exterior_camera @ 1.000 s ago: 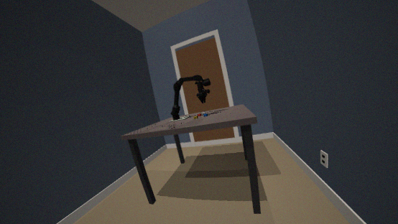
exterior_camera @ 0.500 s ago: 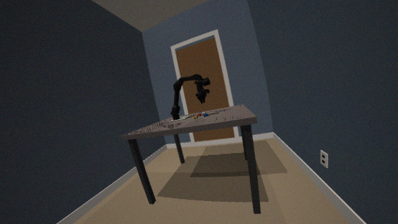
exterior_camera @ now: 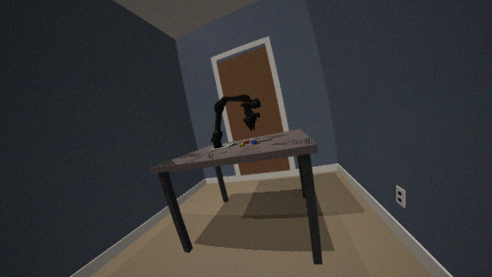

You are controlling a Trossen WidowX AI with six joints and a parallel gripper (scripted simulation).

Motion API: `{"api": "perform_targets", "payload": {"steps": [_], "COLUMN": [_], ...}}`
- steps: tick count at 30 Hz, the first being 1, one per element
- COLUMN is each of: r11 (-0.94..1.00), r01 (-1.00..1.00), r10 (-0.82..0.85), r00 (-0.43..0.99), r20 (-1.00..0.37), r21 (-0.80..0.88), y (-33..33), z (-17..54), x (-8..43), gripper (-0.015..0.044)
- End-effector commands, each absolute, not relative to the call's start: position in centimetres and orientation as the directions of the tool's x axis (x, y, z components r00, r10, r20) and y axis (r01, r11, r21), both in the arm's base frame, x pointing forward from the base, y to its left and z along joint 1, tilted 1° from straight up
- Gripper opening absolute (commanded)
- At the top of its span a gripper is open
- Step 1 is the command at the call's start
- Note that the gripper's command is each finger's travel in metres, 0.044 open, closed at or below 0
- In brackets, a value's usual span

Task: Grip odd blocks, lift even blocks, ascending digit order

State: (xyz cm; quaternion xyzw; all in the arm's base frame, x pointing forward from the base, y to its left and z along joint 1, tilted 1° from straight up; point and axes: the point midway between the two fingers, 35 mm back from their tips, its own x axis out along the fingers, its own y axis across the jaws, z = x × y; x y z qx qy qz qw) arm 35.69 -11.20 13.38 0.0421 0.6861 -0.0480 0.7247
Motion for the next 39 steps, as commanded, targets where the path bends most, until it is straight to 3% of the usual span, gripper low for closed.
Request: {"api": "perform_targets", "payload": {"steps": [1,32,39], "r11": [0.992,0.992,0.992], "r01": [0.123,0.123,0.123], "r10": [-0.002,-0.002,-0.002], "r00": [0.022,0.021,0.021], "r20": [-1.0,-1.0,-1.0], "r21": [0.001,0.001,0.001], "y": [-11.0,-11.0,-11.0], "z": [8.5,4.0,4.0], "x": [35.2,35.1,35.1], "gripper": [0.04,0.04,0.0216]}}
